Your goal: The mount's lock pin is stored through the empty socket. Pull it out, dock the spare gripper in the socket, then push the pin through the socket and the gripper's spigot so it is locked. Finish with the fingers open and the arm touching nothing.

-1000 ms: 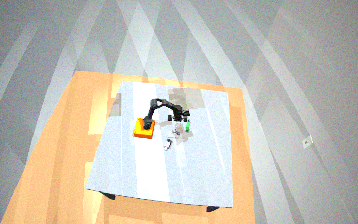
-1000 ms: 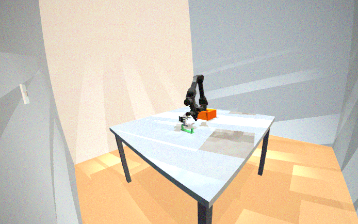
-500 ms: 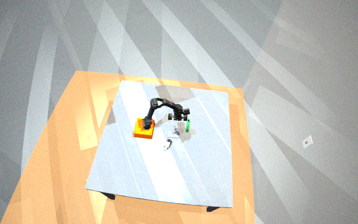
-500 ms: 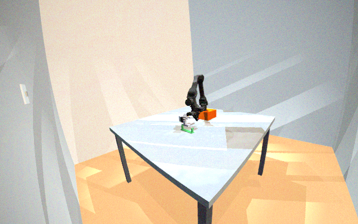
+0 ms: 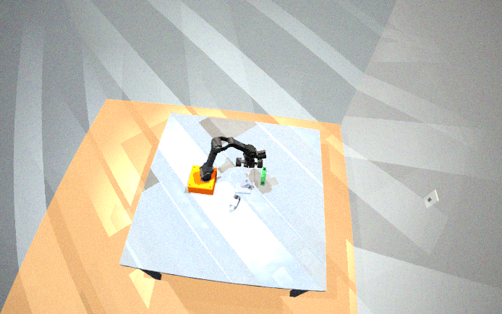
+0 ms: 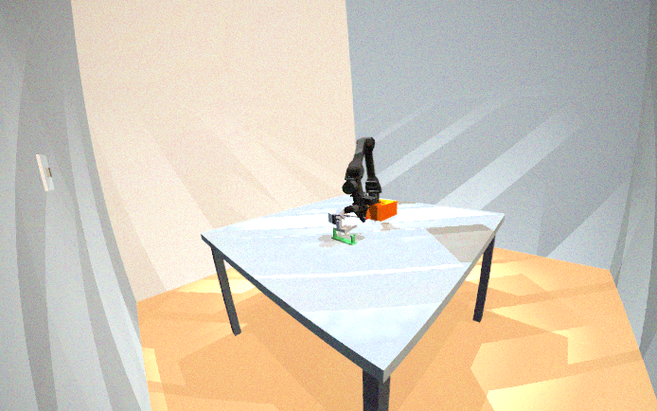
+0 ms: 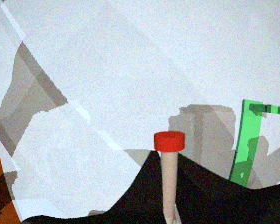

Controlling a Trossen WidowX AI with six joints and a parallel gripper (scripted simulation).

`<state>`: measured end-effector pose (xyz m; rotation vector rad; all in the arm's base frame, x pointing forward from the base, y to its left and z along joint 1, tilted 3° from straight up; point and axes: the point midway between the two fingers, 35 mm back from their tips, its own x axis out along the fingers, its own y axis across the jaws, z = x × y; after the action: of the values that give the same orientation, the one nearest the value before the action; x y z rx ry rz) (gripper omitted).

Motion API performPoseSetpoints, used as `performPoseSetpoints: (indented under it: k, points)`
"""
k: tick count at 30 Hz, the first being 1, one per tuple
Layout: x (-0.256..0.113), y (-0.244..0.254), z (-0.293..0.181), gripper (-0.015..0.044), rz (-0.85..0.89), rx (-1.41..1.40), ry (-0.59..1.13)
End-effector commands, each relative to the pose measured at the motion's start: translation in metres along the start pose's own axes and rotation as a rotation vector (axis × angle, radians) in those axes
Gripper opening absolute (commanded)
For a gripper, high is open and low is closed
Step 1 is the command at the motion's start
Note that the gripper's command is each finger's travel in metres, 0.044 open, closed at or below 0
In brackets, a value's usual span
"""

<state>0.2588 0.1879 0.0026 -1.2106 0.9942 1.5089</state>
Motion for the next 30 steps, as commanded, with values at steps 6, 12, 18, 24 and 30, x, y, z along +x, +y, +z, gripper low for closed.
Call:
performPoseSetpoints:
  k: [6, 12, 18, 24, 30]
  points:
    - [-0.002, -0.002, 0.008, 0.0, 0.0, 0.005, 0.004]
    - [-0.002, -0.002, 0.012, 0.0, 0.004, 0.006, 0.005]
    - [-0.002, -0.002, 0.017, 0.0, 0.008, 0.007, 0.006]
    - [-0.003, -0.003, 0.021, 0.0, 0.012, 0.008, 0.007]
    - [-0.003, -0.002, 0.026, 0.0, 0.015, 0.01, 0.008]
